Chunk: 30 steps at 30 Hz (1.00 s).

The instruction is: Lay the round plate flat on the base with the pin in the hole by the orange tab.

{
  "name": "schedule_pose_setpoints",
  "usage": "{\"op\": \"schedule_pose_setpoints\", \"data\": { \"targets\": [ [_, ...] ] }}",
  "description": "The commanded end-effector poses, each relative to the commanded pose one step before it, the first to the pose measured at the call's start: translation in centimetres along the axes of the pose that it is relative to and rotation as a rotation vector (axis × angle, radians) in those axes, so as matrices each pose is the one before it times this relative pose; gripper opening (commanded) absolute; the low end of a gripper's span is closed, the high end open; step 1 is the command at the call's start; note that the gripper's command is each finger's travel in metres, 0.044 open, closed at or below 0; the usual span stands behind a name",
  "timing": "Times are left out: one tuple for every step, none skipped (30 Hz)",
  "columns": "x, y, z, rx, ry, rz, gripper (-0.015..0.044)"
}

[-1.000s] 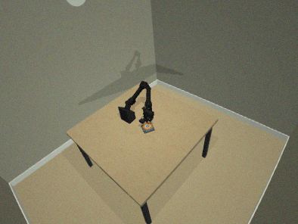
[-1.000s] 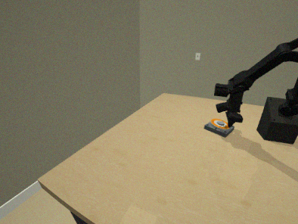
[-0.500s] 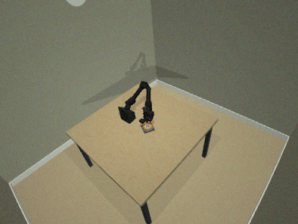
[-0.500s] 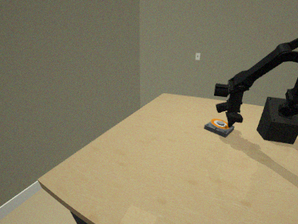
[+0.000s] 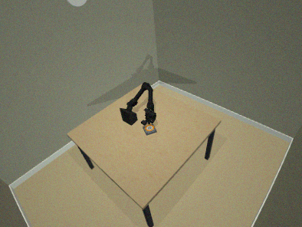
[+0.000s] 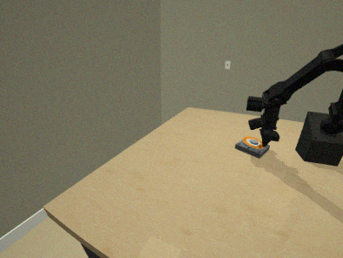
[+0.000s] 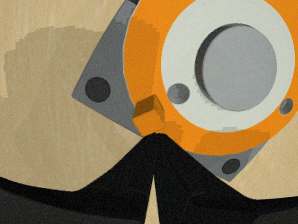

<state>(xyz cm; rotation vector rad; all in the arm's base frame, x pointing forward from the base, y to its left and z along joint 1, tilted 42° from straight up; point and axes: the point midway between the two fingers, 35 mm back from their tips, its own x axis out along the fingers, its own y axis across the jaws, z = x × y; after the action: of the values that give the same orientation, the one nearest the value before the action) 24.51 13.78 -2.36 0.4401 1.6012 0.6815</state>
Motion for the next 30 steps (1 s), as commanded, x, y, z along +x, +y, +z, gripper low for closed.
{"op": "schedule_pose_setpoints", "data": {
  "targets": [
    [-0.242,0.432,0.841,-0.0157,-0.02034,0.01243,0.0],
    [0.0,0.0,0.0,0.0,0.0,0.0,0.0],
    [0.0,0.006,0.008,0.0,0.0,0.0,0.0],
    [0.0,0.0,0.0,0.0,0.0,0.0,0.0],
    [0.0,0.007,0.009,0.0,0.0,0.0,0.0],
    [0.0,0.004,0.013,0.0,-0.00001,0.0,0.0],
    [0.0,0.013,0.018,0.0,-0.00001,0.00001,0.0],
    [0.0,0.016,0.035,0.0,-0.00002,0.00001,0.0],
    [-0.005,0.036,0.053,0.0,-0.00003,0.00002,0.0],
    [-0.009,0.049,0.062,0.0,-0.00003,0.00002,0.0],
    [-0.017,0.065,0.076,0.0,-0.00004,0.00003,0.0],
    [-0.007,0.05,0.057,0.0,-0.00003,0.00003,0.0],
    [-0.004,0.024,0.044,0.0,-0.00002,0.00001,0.0],
    [-0.001,0.03,0.054,0.0,-0.00003,0.00002,0.0],
    [-0.003,0.036,0.046,0.0,-0.00002,0.00002,0.0],
    [-0.009,0.034,0.034,0.0,-0.00002,0.00001,0.0],
    [0.004,0.032,0.039,0.0,-0.00002,0.00002,0.0],
    [-0.009,0.021,0.043,0.0,-0.00002,0.00001,0.0],
    [-0.005,0.019,0.028,0.0,-0.00001,0.00001,0.0],
    [0.003,0.026,0.034,0.0,-0.00002,0.00002,0.0],
    [-0.009,0.024,0.042,0.0,-0.00002,0.00001,0.0],
    [-0.004,0.02,0.024,0.0,-0.00001,0.00001,0.0],
    [-0.004,0.021,0.036,0.0,-0.00002,0.00001,0.0],
    [-0.001,0.016,0.029,0.0,-0.00002,0.00001,0.0],
    [-0.006,0.022,0.032,0.0,-0.00002,0.00001,0.0],
    [-0.022,0.028,0.04,0.0,-0.00002,0.0,0.0],
    [-0.013,0.001,0.04,0.0,-0.00002,-0.00004,0.0],
    [-0.007,0.018,0.04,0.0,-0.00002,0.0,0.0],
    [0.0,0.021,0.031,0.0,-0.00002,0.00001,0.0],
    [-0.023,0.028,0.025,0.0,-0.00001,0.0,0.0]
  ]
}}
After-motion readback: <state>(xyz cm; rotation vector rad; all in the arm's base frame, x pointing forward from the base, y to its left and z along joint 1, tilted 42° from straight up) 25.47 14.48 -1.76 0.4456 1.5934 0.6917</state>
